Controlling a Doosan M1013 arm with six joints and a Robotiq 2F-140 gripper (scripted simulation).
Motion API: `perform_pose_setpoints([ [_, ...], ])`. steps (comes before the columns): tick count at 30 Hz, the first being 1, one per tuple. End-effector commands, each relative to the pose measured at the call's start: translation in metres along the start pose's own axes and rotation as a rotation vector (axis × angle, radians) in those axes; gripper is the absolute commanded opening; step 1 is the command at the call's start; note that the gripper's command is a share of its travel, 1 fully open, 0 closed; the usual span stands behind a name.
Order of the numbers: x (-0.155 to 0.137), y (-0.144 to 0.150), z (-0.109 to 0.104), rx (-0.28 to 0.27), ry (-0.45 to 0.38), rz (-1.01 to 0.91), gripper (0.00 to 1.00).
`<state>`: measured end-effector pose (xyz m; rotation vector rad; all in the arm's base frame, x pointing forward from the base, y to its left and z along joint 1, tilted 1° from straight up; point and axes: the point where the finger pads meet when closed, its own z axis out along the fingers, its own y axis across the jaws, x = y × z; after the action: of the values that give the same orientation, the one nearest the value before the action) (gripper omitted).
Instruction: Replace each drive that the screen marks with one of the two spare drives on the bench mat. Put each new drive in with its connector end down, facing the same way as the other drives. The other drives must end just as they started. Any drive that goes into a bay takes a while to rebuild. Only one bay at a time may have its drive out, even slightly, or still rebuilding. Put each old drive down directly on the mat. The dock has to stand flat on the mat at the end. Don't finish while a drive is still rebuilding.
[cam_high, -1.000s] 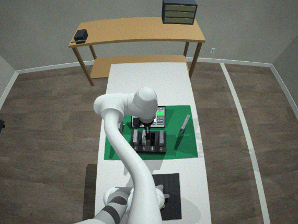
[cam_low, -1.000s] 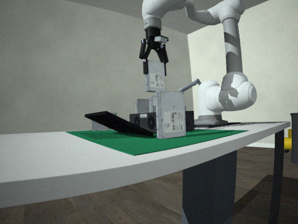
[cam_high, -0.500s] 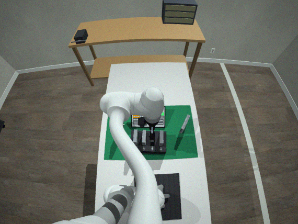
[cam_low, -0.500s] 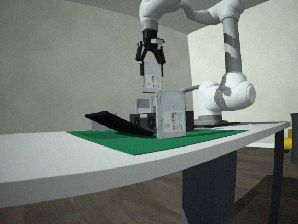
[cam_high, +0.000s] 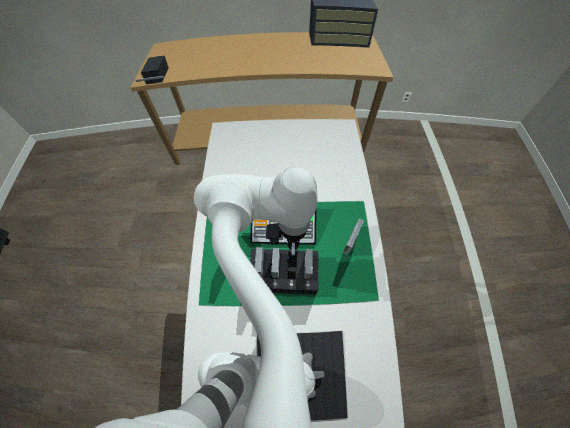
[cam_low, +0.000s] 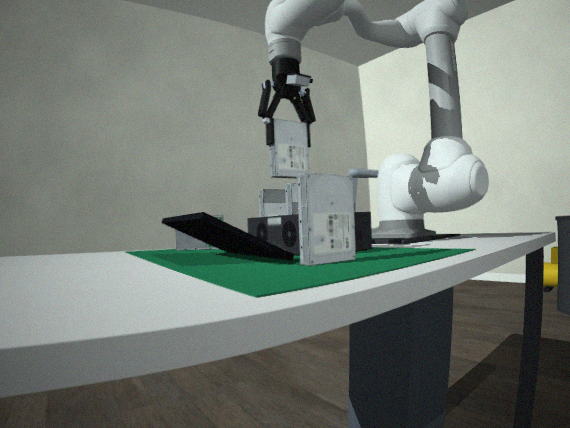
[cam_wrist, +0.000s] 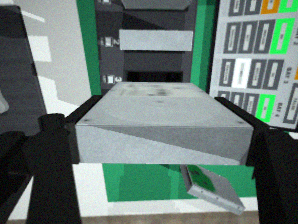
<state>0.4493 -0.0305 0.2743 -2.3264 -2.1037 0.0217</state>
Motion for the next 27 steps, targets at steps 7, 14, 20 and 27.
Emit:
perform_pose_setpoints([
  [7,-0.0001,0.0003,-0.0004,-0.001,0.0,0.0,0.1],
  [14,-0.0001,0.0003,0.0006,-0.001,0.0,0.0,0.1],
  [20,-0.0001,0.0003,0.0023,-0.001,0.0,0.0,0.1],
  [27,-0.0001,0.0003,0.0076,-0.001,0.0,0.0,0.1],
])
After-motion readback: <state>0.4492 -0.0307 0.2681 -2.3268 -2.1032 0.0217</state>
